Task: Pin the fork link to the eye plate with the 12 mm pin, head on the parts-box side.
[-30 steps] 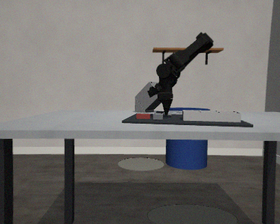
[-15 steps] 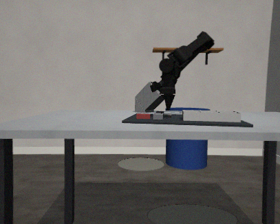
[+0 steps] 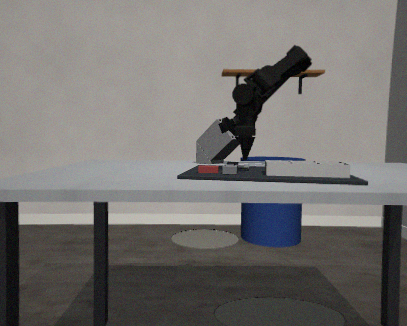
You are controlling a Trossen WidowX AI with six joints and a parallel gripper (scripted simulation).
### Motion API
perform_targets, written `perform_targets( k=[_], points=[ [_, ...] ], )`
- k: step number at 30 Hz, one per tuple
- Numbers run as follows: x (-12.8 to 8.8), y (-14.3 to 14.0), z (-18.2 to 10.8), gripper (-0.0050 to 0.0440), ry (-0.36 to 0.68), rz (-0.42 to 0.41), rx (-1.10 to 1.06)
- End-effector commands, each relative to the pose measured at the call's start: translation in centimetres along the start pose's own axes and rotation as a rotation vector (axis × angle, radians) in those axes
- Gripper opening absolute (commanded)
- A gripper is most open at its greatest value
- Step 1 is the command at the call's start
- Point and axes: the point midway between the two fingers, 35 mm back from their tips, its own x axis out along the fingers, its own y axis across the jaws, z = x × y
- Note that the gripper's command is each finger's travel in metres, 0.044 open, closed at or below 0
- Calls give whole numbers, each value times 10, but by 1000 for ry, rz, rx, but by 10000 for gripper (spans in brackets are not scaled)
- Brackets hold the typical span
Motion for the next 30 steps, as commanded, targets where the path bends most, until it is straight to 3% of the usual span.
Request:
perform_targets(
  k=[1,10,30],
  points=[
    [0,0,-2,0,-6,0,-1],
    [-1,0,-29,0,-6,0,-1],
    [12,0,-28,0,-6,0,-1]
  ],
)
